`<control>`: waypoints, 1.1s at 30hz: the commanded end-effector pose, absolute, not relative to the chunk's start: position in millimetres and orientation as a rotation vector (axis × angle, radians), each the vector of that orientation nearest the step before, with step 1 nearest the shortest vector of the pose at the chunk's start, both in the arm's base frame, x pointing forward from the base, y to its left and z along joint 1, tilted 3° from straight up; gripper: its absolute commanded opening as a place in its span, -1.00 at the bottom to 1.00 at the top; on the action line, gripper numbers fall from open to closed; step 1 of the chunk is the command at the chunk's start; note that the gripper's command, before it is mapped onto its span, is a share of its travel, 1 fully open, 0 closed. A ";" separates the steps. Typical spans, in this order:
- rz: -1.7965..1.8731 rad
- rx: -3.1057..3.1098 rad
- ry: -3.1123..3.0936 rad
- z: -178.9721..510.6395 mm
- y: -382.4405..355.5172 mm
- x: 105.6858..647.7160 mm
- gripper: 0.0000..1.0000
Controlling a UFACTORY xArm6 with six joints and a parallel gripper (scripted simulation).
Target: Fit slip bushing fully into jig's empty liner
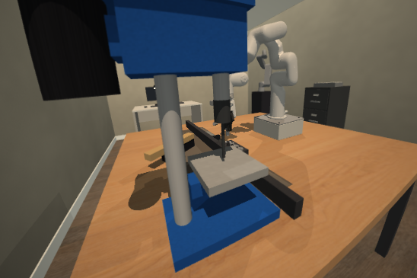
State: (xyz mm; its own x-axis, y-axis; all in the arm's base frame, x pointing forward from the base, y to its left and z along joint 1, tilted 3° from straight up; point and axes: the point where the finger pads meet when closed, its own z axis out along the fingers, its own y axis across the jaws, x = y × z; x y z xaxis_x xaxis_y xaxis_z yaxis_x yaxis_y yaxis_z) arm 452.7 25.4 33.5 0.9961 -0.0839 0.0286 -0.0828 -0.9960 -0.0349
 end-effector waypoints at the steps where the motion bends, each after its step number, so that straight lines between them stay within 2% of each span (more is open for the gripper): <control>1: -0.053 -3.104 0.130 29.8 25.7 454.5 -0.48; 33: -0.053 -3.104 0.130 6.5 26.4 455.3 -0.48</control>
